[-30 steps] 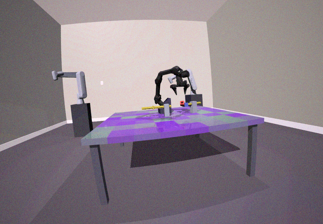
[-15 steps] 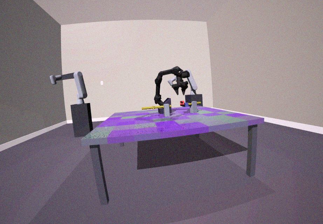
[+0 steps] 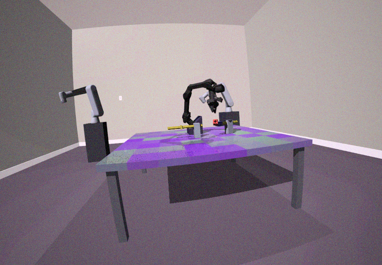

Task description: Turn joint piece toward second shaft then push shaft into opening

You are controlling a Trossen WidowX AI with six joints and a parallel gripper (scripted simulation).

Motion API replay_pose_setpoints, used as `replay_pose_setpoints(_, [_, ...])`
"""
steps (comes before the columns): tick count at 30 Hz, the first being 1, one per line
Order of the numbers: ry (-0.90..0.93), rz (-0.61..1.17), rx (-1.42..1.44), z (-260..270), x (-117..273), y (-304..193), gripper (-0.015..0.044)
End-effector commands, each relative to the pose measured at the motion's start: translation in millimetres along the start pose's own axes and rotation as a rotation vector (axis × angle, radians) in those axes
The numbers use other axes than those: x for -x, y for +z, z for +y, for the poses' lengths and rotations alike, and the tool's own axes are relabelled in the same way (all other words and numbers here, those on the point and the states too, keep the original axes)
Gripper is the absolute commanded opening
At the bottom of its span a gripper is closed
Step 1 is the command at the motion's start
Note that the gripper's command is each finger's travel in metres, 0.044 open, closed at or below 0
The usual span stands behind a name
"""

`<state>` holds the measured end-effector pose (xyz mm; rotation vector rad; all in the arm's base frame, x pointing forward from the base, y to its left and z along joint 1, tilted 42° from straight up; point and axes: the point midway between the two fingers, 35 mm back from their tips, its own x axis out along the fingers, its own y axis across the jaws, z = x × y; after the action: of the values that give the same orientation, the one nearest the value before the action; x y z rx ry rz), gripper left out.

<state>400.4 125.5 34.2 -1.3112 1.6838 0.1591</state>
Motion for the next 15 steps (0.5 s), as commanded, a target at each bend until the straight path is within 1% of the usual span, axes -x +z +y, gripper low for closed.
replay_pose_setpoints(1, [-0.011, 0.002, 0.121, -0.3, -0.5, 0.1, 0.044])
replay_pose_setpoints(15, [-0.028, 0.014, 0.544, 0.6, -3.1, 0.3, 0.044])
